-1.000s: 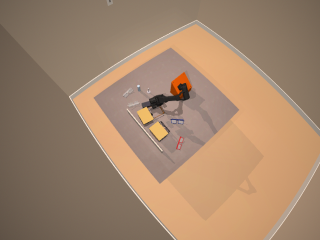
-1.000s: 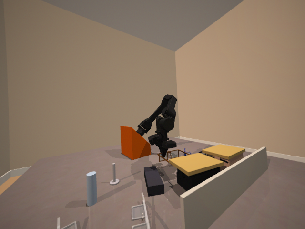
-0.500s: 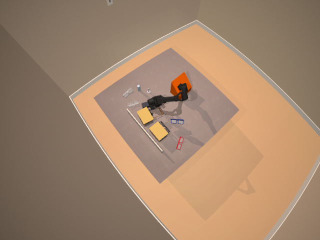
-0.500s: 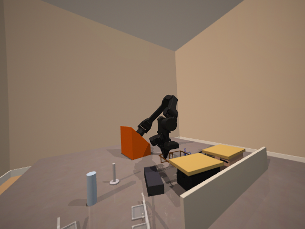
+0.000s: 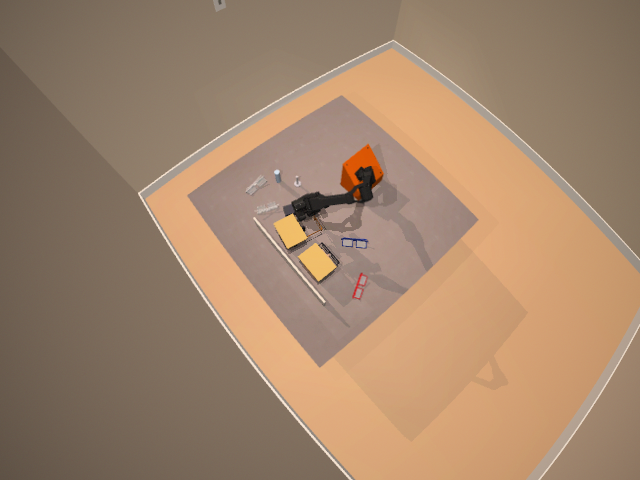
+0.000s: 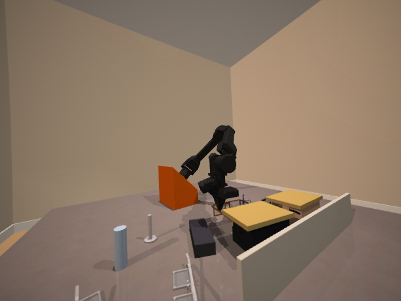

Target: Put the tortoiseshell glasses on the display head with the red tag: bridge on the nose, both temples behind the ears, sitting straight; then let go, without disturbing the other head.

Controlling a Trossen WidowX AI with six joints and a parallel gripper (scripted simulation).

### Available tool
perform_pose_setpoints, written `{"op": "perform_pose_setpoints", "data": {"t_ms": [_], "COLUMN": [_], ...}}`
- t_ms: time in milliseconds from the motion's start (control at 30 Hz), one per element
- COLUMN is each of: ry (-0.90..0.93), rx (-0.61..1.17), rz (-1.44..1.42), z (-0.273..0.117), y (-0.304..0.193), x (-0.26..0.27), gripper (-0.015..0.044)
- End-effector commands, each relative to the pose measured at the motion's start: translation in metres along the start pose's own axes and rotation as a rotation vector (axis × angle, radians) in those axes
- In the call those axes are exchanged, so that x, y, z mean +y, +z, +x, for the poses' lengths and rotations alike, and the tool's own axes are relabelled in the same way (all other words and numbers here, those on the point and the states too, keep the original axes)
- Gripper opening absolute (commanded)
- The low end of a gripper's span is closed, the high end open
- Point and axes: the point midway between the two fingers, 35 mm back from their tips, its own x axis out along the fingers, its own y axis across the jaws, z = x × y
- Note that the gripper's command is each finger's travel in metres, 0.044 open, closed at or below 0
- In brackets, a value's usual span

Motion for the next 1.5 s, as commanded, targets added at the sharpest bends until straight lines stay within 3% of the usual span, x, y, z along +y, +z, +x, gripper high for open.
{"op": "perform_pose_setpoints", "data": {"t_ms": [0,1467], "ry": [0.004,0.006], "rx": [0.004,0.004], "rz": [0.003,0.001], "z": [-0.001,-0.001], "y": [-0.001,-0.002], "x": [0.007,0.063], "gripper": [0.0000,0.0000]}}
